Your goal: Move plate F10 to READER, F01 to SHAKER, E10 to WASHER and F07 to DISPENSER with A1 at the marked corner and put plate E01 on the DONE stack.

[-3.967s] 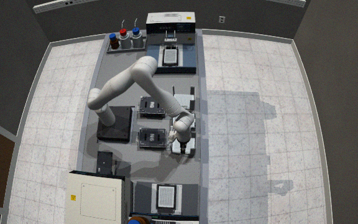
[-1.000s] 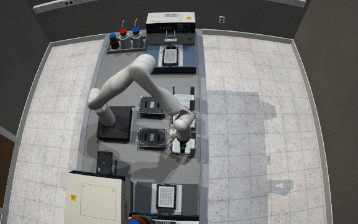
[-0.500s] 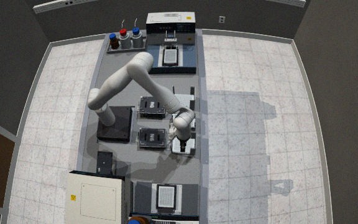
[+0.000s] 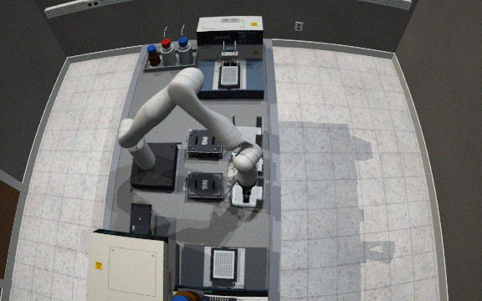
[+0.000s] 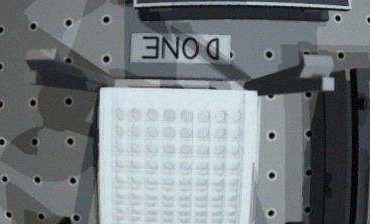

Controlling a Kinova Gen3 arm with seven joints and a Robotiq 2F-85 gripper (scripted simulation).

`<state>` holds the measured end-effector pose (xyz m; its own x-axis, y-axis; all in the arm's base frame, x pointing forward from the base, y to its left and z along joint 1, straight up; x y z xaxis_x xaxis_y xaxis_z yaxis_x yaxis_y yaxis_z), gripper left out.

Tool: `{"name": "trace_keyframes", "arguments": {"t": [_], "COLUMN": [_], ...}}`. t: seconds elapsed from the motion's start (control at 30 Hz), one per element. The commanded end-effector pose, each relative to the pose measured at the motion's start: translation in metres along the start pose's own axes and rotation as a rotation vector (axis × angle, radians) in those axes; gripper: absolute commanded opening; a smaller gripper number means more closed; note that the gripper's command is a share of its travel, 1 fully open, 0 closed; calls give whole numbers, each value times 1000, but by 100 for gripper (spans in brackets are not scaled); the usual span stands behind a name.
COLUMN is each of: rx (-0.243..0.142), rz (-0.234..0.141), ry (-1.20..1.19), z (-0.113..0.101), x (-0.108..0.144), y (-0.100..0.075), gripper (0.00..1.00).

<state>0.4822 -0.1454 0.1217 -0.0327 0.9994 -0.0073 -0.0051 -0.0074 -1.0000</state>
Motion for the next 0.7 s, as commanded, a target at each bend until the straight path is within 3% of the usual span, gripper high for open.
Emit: {"name": "trace_keyframes", "arguments": {"t": [0.0,0.67], "rx": [-2,-2], "rz": [4,4], "ry": [0,0], "z": [-1,-1], "x": [0,0], "y": [-8,-32], "gripper": [100,100]}}
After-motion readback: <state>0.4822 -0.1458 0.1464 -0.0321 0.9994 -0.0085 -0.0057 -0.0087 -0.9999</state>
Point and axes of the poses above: the point where the finger pads meet when closed, its own y axis out along the fingers, its own x axis across the jaws, z = x × y, the point moved 7 cm from there along -y, back along the fingers, and after that the axes turned 5 degrees about -y, right-handed, at the moved point
